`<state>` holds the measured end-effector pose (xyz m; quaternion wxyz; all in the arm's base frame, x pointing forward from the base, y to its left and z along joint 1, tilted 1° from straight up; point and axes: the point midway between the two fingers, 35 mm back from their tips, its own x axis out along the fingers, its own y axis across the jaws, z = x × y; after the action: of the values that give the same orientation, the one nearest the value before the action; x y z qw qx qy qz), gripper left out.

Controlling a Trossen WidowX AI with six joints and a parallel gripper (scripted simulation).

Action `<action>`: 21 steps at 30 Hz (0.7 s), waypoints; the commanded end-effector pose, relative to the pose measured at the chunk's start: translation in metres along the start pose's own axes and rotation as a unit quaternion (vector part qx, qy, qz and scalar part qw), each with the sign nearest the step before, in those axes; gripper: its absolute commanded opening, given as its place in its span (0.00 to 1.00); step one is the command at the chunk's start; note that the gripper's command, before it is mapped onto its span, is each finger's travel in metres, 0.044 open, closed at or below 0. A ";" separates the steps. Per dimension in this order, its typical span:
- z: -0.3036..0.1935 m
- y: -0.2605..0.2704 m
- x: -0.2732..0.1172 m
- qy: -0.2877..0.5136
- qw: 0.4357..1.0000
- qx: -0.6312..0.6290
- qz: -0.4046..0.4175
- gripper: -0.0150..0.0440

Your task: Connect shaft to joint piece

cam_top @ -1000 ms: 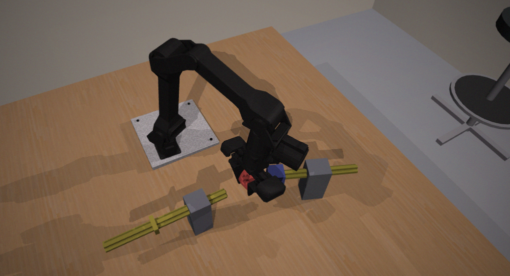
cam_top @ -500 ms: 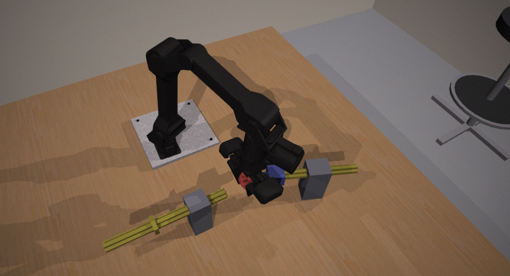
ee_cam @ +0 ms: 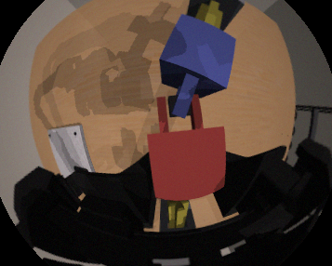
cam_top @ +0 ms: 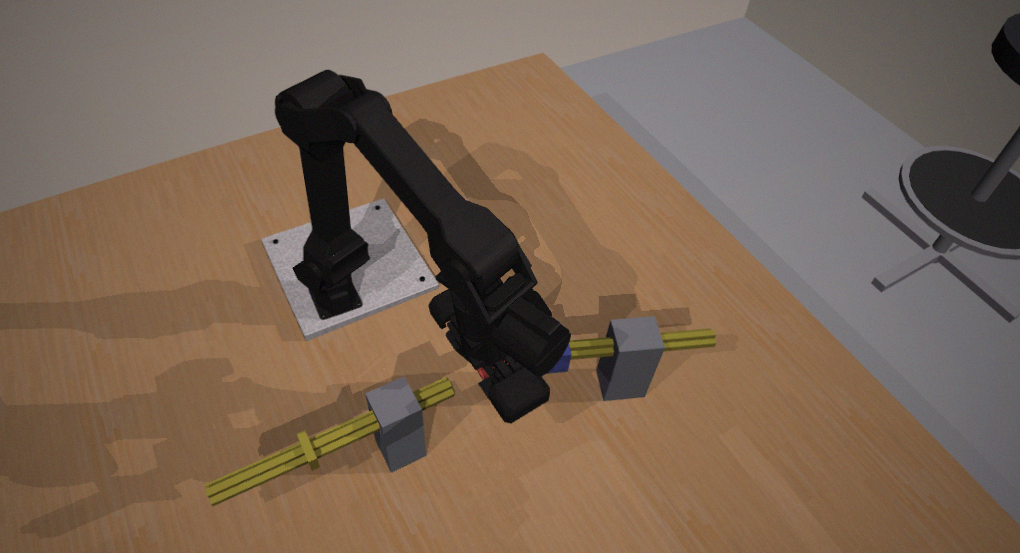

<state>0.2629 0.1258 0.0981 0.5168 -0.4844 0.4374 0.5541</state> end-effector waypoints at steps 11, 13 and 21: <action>-0.001 0.001 0.006 -0.066 0.998 0.014 -0.002 0.25; -0.001 0.001 0.006 -0.066 0.998 0.014 -0.002 0.25; -0.001 0.001 0.006 -0.068 0.998 0.015 -0.002 0.25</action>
<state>0.2615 0.1260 0.0921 0.5527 -0.4394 0.4093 0.5779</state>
